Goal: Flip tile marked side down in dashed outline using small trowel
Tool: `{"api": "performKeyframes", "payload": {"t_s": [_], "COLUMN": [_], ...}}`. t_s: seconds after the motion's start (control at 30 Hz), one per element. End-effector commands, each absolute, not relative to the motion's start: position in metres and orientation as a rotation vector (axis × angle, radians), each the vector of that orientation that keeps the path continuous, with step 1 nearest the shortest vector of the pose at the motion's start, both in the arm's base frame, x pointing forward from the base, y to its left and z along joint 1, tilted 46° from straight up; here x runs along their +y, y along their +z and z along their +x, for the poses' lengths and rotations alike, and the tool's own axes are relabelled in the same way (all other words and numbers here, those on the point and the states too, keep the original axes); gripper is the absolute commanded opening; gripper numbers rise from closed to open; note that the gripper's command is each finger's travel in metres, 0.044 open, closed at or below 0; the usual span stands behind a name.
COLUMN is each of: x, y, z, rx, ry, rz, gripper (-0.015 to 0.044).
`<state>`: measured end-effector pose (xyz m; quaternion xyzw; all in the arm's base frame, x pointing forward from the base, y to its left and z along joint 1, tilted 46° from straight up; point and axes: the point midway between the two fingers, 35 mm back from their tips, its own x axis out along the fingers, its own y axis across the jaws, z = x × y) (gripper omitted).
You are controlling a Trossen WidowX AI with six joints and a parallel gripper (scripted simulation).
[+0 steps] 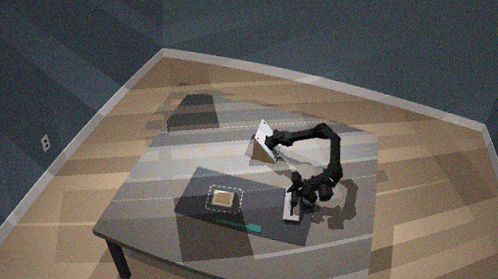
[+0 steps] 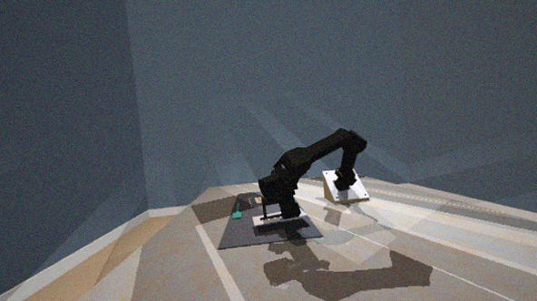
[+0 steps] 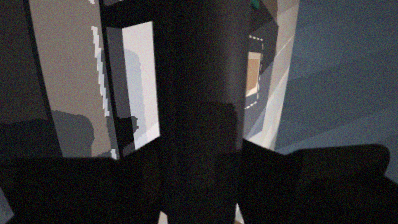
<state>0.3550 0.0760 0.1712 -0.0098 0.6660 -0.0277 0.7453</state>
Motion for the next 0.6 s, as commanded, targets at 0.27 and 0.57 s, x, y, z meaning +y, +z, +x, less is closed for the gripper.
{"api": "performKeyframes", "payload": {"t_s": [0.27, 0.57], "x": [0.087, 0.097], "y": [0.159, 0.149], "z": [0.358, 0.359], "rx": [1.455, 1.455], "ry": [-0.078, -0.077], "rz": [-0.024, -0.023], "gripper": [0.0000, 0.0000]}}
